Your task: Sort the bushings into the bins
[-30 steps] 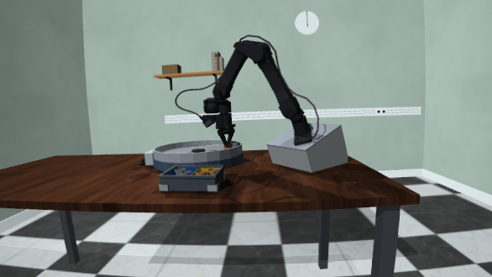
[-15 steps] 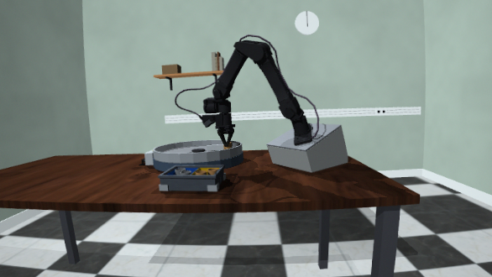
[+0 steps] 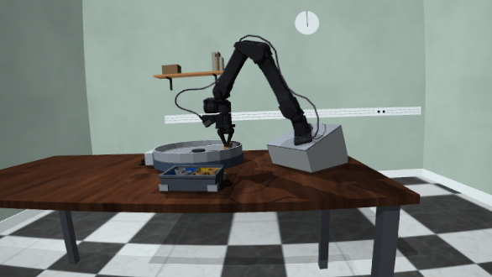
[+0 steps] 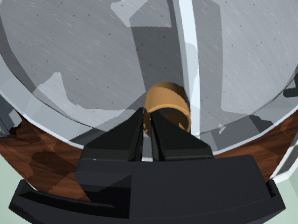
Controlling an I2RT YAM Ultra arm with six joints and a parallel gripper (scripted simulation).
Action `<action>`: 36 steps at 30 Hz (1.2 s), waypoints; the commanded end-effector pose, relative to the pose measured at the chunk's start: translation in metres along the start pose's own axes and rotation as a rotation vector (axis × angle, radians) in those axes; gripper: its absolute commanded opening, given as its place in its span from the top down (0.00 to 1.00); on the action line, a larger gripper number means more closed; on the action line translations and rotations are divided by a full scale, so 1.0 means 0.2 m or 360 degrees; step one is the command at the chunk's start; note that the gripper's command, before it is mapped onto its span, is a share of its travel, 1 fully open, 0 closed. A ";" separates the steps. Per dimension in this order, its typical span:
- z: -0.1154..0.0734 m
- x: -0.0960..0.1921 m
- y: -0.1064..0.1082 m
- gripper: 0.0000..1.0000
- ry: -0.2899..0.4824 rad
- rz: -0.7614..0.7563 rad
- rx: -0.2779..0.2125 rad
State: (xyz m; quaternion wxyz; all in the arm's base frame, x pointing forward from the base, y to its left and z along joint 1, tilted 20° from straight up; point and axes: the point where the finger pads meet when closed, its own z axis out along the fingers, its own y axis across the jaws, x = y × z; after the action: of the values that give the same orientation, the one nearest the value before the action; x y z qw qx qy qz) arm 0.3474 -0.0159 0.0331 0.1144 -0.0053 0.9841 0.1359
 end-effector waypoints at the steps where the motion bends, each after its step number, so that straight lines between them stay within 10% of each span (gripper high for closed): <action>1: -0.02 -0.03 -0.05 1.00 -0.0044 0.0017 0.0052; 17: -0.03 -0.04 -0.05 1.00 -0.0053 0.0013 0.0054; 36: -0.37 -0.04 -0.02 1.00 -0.0065 -0.0007 0.0045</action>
State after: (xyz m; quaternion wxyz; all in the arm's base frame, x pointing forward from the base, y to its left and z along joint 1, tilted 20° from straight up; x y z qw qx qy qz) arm 0.3415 -0.0311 0.0757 0.1226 -0.0023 0.9843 0.1272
